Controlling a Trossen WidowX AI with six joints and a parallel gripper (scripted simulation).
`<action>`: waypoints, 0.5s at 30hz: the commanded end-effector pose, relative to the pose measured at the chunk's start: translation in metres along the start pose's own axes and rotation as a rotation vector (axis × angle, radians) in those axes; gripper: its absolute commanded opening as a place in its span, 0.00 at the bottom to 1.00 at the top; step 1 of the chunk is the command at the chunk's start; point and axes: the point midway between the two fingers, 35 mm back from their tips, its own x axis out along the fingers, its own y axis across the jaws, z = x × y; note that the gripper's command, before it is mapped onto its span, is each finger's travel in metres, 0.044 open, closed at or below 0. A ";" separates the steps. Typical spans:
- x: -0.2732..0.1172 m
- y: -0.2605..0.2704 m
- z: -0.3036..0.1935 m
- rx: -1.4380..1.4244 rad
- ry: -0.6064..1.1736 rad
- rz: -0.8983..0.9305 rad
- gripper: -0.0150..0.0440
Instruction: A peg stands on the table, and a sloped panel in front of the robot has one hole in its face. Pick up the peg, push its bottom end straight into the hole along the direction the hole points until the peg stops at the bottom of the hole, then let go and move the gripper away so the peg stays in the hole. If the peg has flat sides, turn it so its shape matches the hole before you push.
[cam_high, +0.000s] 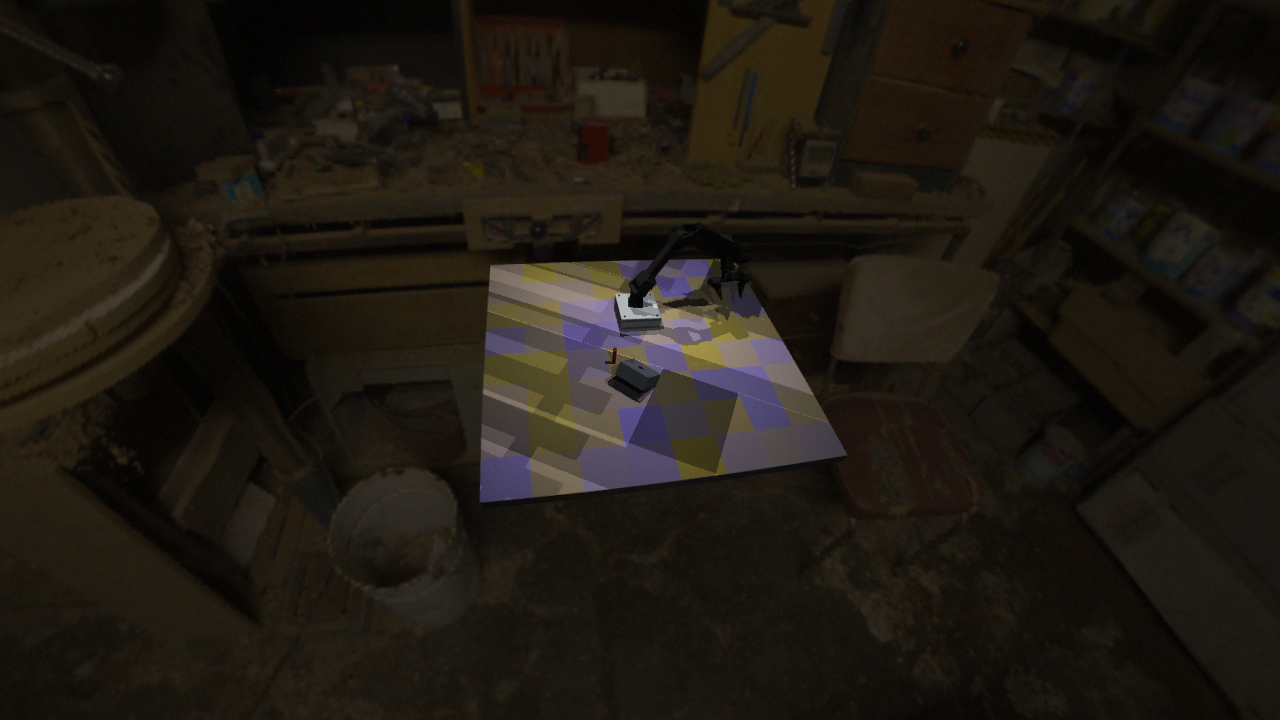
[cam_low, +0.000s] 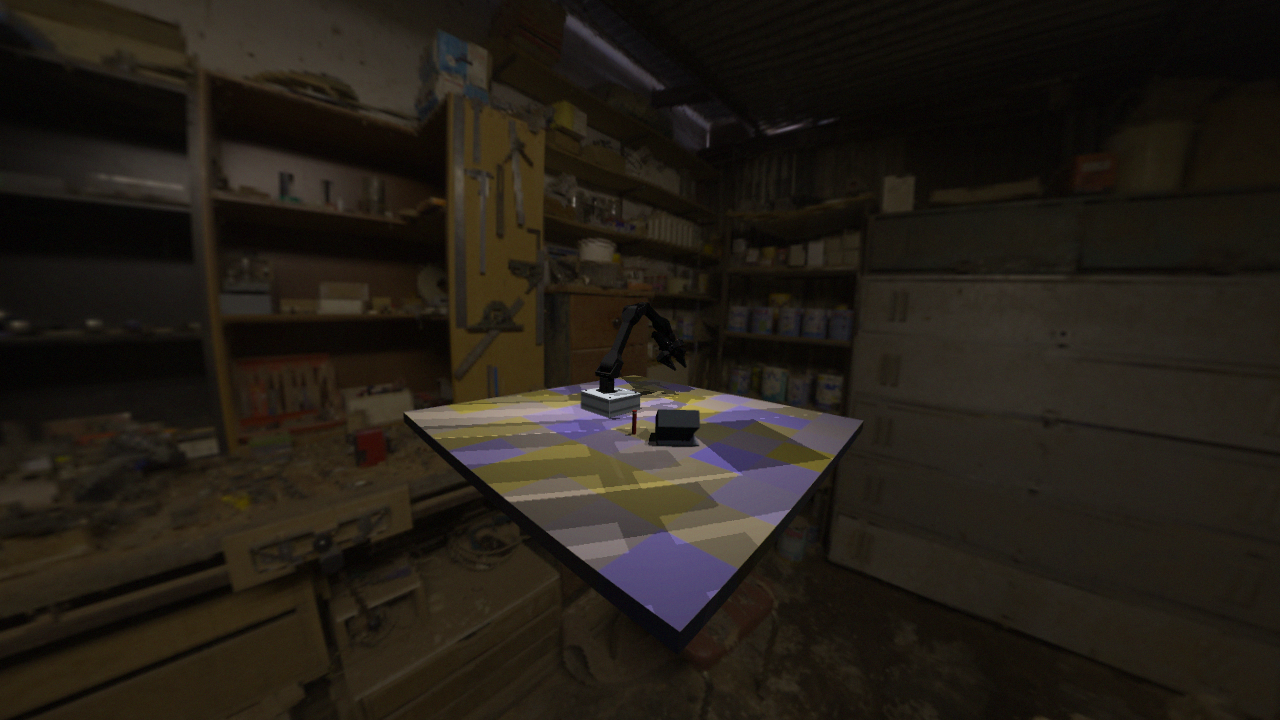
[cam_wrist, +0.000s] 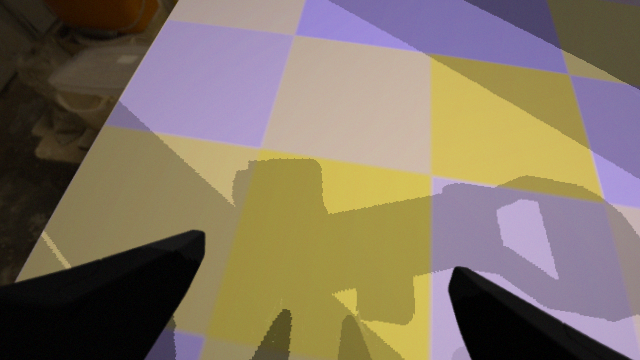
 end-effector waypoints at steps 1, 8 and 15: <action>0.011 -0.009 0.013 -0.004 0.007 -0.033 1.00; 0.029 -0.021 0.031 -0.009 0.010 -0.083 1.00; 0.044 -0.032 0.047 -0.001 0.027 -0.124 1.00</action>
